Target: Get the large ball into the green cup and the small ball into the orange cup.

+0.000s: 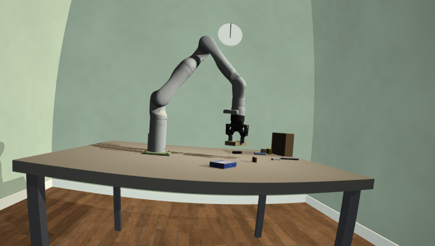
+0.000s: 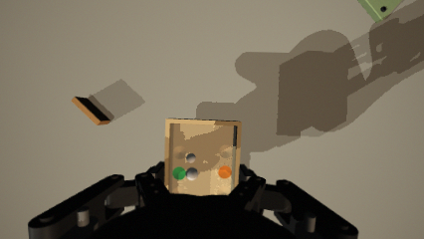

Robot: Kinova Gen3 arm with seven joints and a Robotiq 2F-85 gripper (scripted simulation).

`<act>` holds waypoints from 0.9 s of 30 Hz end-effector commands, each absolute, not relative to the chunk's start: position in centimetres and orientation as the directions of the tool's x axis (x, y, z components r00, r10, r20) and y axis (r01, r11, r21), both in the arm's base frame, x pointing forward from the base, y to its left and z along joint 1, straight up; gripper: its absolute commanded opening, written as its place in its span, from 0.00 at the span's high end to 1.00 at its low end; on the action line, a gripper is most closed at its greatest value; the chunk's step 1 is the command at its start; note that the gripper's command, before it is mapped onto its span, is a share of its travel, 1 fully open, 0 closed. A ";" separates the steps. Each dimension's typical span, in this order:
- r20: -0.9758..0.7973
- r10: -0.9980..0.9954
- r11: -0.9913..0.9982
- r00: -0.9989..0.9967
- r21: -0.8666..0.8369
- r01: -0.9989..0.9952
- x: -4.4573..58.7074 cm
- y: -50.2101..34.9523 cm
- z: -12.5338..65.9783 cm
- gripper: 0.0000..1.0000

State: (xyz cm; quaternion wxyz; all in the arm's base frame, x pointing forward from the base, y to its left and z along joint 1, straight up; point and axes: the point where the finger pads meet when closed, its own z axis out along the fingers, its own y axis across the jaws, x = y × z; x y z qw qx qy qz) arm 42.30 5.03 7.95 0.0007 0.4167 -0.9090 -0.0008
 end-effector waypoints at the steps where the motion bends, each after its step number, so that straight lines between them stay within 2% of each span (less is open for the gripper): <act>1: 0.006 -0.757 0.654 -0.654 -0.012 -0.757 42.4 5.0 8.0 0.26; 27: 0.009 -0.757 0.654 -0.654 -0.029 -0.756 42.3 5.0 8.0 0.26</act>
